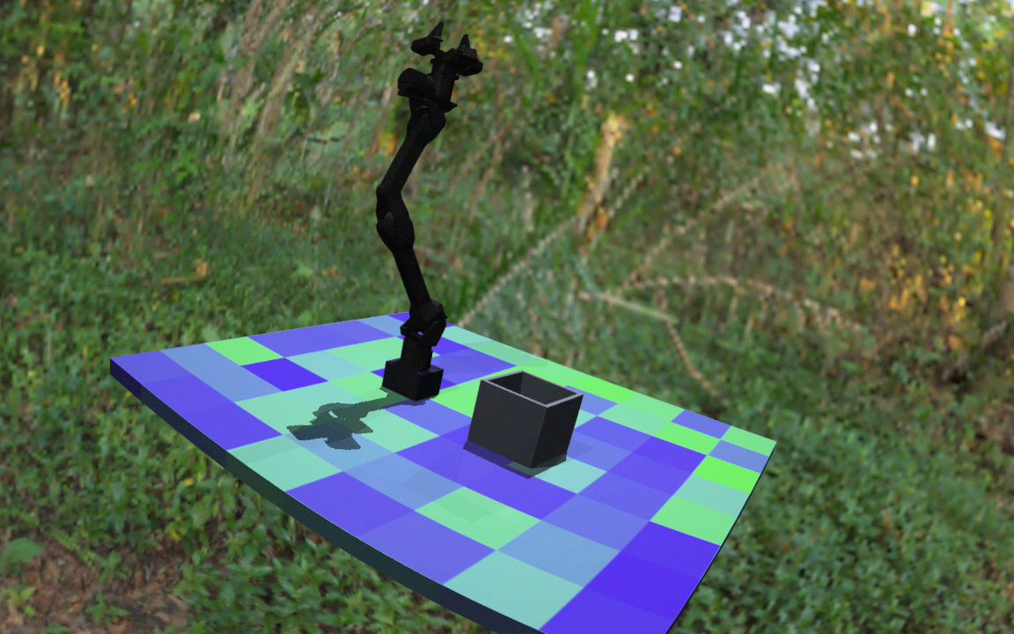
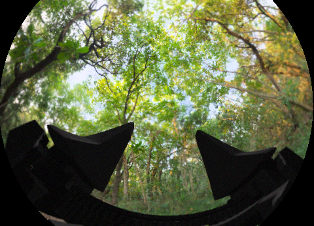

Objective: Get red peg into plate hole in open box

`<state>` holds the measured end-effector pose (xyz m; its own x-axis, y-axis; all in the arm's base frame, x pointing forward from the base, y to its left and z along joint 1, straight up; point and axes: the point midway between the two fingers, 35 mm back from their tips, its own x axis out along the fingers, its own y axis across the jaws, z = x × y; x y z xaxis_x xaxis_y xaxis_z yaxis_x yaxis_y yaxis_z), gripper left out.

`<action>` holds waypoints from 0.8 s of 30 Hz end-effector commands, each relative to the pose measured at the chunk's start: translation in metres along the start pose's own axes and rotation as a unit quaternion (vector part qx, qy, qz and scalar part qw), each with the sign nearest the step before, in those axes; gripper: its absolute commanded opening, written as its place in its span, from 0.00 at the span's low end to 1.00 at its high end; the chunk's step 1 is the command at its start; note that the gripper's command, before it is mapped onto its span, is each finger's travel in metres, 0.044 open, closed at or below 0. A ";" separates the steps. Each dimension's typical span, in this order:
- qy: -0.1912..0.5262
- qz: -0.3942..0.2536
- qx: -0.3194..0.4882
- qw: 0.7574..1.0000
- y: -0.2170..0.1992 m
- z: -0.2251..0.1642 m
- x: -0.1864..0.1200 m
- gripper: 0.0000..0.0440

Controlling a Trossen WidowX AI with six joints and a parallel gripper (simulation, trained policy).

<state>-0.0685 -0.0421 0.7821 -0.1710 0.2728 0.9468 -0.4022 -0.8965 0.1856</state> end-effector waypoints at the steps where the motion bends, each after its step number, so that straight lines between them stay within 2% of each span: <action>1: -0.007 -0.013 -0.003 1.000 -0.008 0.002 0.000 0.95; 3: -0.018 -0.041 -0.009 0.999 -0.026 0.004 -0.001 1.00; 12: -0.067 -0.188 -0.029 0.979 -0.126 0.019 -0.020 1.00; 18: -0.104 -0.282 -0.042 0.953 -0.188 0.036 -0.047 1.00; 24: -0.146 -0.370 -0.049 0.916 -0.243 0.058 -0.083 1.00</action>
<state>0.0742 0.1208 0.6904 0.3574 0.6582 0.6626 -0.4243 -0.5176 0.7430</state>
